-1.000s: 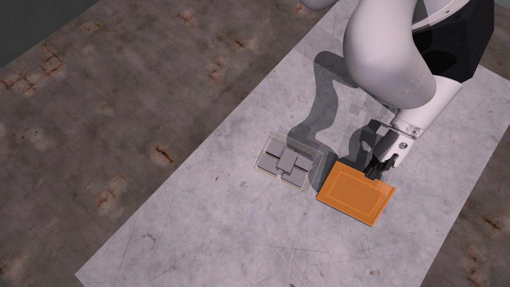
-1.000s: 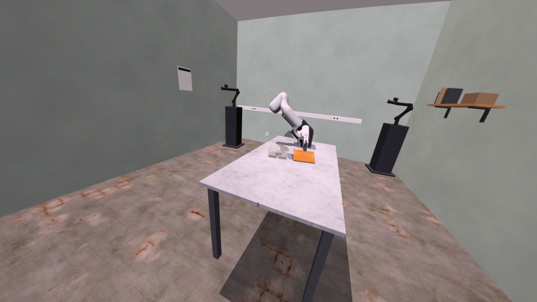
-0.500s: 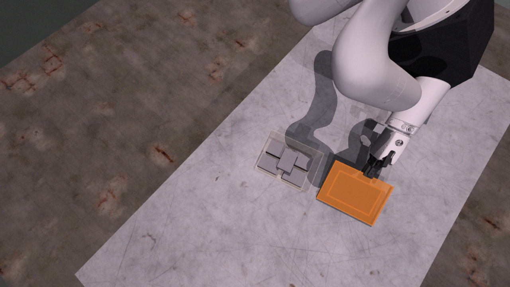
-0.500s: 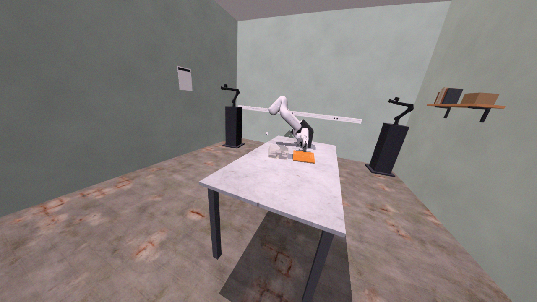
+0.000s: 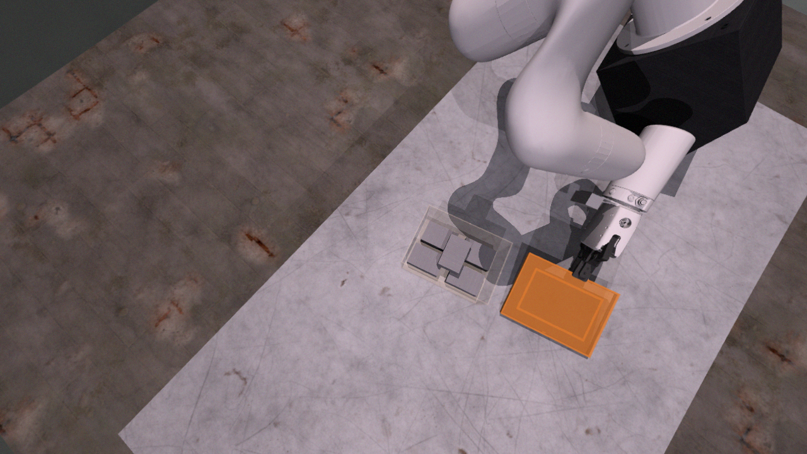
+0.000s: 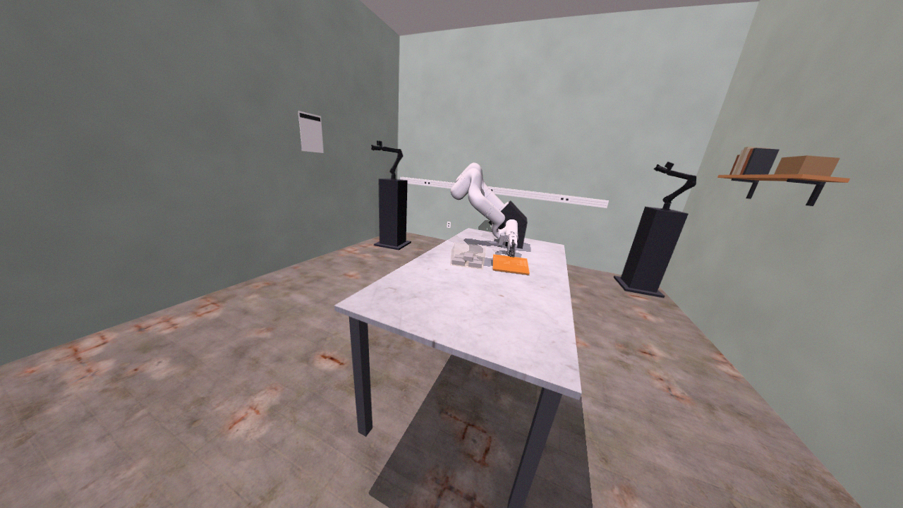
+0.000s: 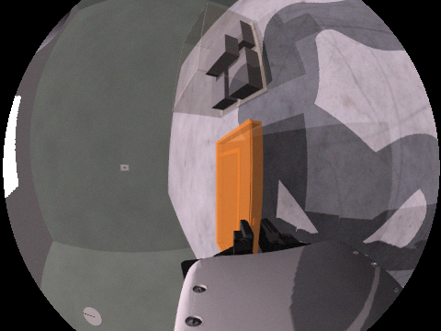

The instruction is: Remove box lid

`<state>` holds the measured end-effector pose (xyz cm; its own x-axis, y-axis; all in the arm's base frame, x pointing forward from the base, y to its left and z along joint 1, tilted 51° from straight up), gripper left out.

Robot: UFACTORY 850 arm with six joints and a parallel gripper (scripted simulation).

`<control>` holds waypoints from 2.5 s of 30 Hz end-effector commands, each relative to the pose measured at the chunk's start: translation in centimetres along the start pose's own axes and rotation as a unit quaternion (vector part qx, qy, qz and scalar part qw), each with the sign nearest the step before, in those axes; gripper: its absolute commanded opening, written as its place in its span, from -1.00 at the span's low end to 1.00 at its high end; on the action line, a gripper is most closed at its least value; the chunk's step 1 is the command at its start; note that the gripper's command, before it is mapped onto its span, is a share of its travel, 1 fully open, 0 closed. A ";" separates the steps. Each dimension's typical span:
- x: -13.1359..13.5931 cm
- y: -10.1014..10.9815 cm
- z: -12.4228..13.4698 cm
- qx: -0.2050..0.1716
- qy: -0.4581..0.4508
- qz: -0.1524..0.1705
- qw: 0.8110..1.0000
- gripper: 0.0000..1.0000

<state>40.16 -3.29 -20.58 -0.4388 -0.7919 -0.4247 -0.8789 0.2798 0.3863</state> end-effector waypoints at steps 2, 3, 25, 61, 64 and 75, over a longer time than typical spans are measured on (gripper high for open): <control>1.1 -0.2 0.1 0.001 0.000 -0.019 1.000 -1.00; 1.1 -0.2 0.1 0.001 0.000 -0.019 1.000 -1.00; 0.8 -0.2 0.1 0.001 0.000 -0.019 1.000 -0.35; 0.2 -0.1 0.0 0.001 0.000 -0.019 1.000 -0.12; 0.2 -0.1 0.0 0.001 0.000 -0.019 1.000 -0.12; 0.1 -0.1 0.0 0.001 0.000 -0.019 1.000 -0.05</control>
<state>40.22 -3.43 -20.70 -0.4056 -0.8020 -0.4385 -0.8951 0.2514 0.3681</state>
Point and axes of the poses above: the point where the finger pads meet when closed, its own y axis back along the fingers, its own x axis across the jaws, z = x × y, the point moved 8 cm from there along y, back along the fingers, and after that the axes turned 6 degrees about y, right-handed, at the moved point
